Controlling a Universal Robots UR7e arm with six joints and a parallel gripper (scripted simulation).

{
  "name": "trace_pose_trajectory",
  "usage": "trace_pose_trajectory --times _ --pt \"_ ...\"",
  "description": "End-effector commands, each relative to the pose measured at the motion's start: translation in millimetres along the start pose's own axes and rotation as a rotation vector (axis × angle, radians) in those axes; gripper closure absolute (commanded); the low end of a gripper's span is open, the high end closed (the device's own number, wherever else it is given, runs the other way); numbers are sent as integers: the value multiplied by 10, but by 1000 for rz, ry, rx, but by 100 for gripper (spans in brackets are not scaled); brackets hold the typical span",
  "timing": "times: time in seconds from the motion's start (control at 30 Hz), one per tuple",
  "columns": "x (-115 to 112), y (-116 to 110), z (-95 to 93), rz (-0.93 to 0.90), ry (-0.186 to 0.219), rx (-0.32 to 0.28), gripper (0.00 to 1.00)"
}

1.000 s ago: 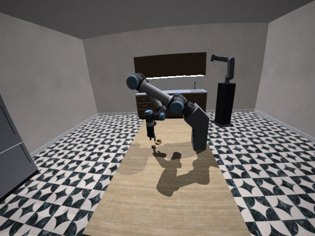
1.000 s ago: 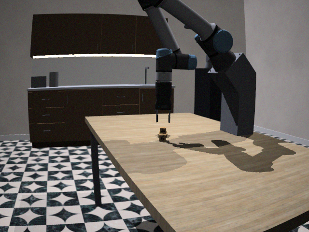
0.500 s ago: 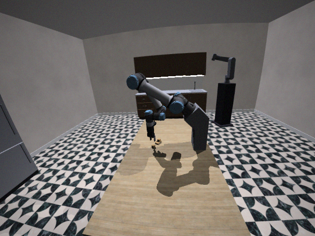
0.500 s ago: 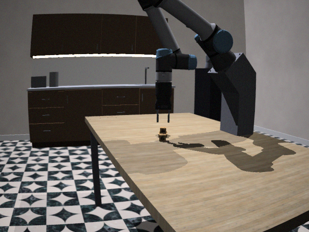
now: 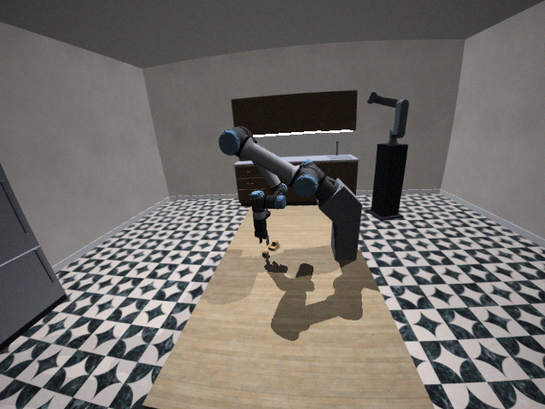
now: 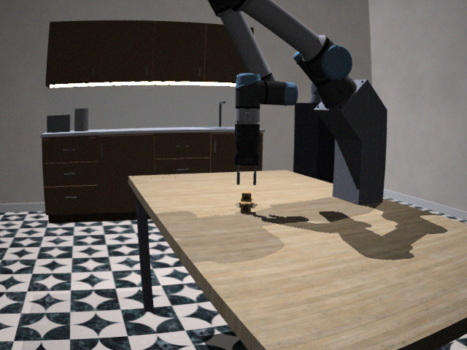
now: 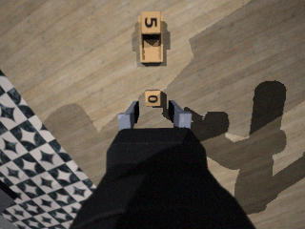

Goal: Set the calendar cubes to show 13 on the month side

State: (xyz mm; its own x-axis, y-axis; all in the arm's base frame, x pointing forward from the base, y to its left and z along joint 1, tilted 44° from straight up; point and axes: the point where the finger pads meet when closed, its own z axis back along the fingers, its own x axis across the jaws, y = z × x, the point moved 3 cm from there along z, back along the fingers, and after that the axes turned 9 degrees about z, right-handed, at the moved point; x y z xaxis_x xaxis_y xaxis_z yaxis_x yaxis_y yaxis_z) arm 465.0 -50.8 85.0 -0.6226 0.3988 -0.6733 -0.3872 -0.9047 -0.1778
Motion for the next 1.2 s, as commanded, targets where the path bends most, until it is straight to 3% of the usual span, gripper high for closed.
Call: trace_pose_trajectory --times 0.0,0.6,1.17 --pt "-3 -2 3 0 1 0 10" --pt "-3 -1 -19 0 1 0 10" --pt "-2 5 -181 1 1 -1 10"
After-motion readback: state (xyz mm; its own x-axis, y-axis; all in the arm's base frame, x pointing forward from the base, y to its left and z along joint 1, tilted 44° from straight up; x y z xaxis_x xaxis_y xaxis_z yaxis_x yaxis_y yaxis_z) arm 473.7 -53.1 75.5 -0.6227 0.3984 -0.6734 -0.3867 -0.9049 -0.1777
